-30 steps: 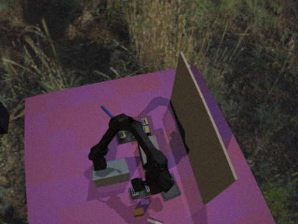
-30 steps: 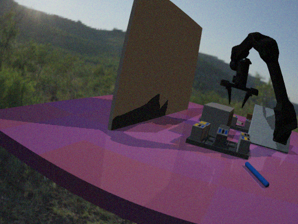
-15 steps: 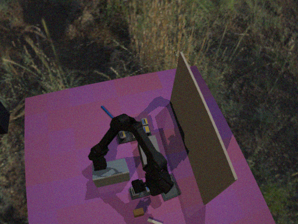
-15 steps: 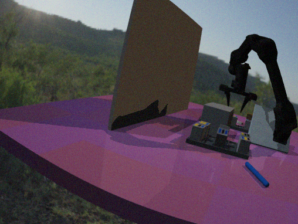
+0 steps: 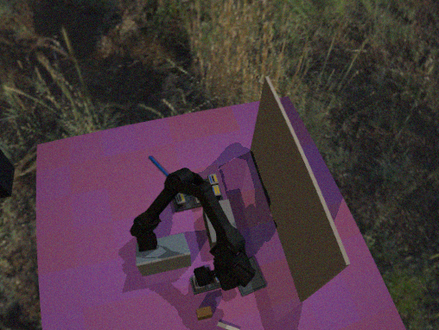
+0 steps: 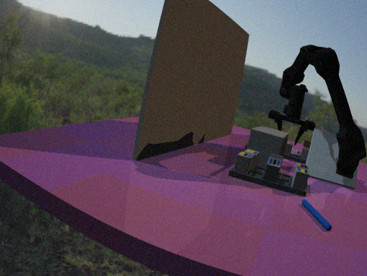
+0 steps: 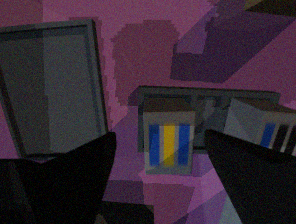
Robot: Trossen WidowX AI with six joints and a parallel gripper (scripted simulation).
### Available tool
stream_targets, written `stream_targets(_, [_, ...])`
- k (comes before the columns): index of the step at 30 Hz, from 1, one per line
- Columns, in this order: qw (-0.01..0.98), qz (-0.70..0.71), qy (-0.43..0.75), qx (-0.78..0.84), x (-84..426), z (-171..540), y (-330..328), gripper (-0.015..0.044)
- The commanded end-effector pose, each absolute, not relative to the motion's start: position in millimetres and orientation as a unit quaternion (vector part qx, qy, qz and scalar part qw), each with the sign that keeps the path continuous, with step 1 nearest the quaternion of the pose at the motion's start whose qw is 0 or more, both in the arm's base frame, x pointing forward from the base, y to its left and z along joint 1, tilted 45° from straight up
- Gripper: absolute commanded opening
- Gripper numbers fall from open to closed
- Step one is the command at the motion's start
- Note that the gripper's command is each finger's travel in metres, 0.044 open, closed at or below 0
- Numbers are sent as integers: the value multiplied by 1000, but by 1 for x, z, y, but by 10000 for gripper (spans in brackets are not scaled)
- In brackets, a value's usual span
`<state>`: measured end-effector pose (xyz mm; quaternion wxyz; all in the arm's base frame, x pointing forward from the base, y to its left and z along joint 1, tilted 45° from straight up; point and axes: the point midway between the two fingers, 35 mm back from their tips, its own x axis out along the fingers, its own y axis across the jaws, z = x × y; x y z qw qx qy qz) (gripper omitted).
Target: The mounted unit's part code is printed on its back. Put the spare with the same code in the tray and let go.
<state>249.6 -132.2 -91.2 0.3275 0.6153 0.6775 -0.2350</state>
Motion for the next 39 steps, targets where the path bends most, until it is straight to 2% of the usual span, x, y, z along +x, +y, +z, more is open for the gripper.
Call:
stream_targets(1, [320,-234,682,615,247,-97,-123,300])
stream_targets(39, [319,-233,682,616,243,-112,-105,300])
